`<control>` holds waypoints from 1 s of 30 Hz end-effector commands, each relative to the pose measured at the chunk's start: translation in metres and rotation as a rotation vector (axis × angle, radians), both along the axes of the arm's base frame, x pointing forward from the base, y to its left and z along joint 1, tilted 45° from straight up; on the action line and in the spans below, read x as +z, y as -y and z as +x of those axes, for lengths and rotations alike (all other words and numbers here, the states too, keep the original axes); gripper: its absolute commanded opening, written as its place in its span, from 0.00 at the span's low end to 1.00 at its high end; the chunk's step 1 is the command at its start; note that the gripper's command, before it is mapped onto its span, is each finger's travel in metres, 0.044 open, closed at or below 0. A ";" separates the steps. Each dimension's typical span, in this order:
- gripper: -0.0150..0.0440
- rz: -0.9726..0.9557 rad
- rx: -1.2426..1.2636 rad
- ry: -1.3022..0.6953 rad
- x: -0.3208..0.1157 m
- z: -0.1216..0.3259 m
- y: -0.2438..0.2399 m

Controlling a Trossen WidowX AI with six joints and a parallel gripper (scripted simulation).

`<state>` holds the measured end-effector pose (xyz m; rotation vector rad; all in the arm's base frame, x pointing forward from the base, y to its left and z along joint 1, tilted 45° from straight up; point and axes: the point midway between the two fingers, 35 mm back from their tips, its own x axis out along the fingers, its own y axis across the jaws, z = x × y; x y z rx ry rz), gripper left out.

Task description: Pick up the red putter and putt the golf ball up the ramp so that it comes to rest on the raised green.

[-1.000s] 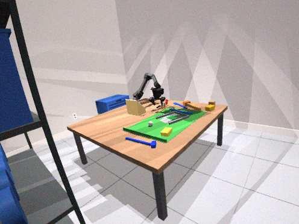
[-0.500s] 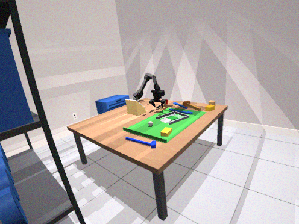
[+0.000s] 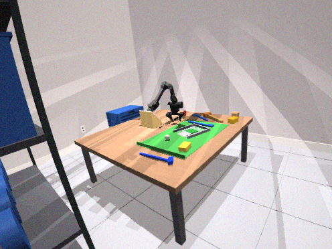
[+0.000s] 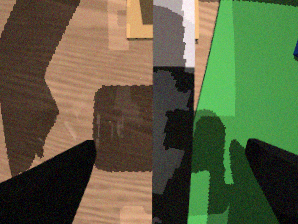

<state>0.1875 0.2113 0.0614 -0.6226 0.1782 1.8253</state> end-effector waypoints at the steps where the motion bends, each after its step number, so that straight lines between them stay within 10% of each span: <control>1: 1.00 -0.009 -0.001 -0.016 -0.005 -0.003 0.000; 5: 1.00 -0.009 -0.001 -0.016 -0.005 -0.003 0.000; 20: 0.33 -0.001 0.001 -0.005 -0.002 -0.001 -0.001; 30: 0.25 -0.004 0.000 -0.004 0.000 0.000 0.002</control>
